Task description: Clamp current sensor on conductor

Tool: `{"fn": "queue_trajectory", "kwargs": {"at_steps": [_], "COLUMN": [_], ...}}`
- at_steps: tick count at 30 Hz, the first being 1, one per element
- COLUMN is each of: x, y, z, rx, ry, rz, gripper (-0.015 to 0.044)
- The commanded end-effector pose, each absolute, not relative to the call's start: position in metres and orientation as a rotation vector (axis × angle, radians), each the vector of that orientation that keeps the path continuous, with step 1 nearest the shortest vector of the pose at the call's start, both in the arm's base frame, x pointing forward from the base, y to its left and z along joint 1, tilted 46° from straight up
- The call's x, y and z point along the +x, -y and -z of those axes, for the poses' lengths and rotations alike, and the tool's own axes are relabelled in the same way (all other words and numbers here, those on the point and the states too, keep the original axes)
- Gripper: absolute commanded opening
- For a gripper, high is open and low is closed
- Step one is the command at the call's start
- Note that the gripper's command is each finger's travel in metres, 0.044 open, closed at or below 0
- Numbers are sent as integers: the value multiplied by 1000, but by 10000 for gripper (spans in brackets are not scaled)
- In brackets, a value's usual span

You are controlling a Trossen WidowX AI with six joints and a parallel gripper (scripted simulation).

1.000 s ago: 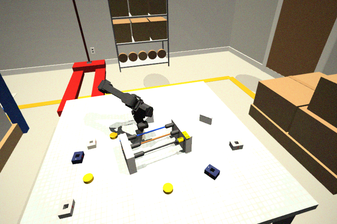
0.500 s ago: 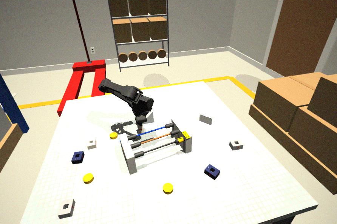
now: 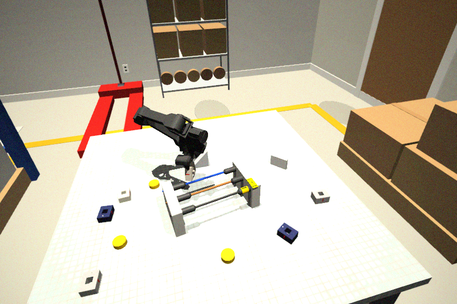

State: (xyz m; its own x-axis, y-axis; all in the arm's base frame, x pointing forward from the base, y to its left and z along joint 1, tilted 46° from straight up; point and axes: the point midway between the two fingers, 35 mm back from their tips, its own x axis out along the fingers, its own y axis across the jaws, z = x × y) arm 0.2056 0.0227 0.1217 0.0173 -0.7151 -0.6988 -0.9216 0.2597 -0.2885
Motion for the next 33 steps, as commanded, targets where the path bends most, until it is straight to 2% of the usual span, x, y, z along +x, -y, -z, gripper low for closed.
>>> {"fn": "queue_trajectory", "kwargs": {"at_steps": [1, 33], "x": [207, 209], "y": [-25, -39], "z": [-125, -137], "rx": [-1413, -588], "ry": [-1710, -1342], "rz": [-204, 599], "gripper": [0, 0]}}
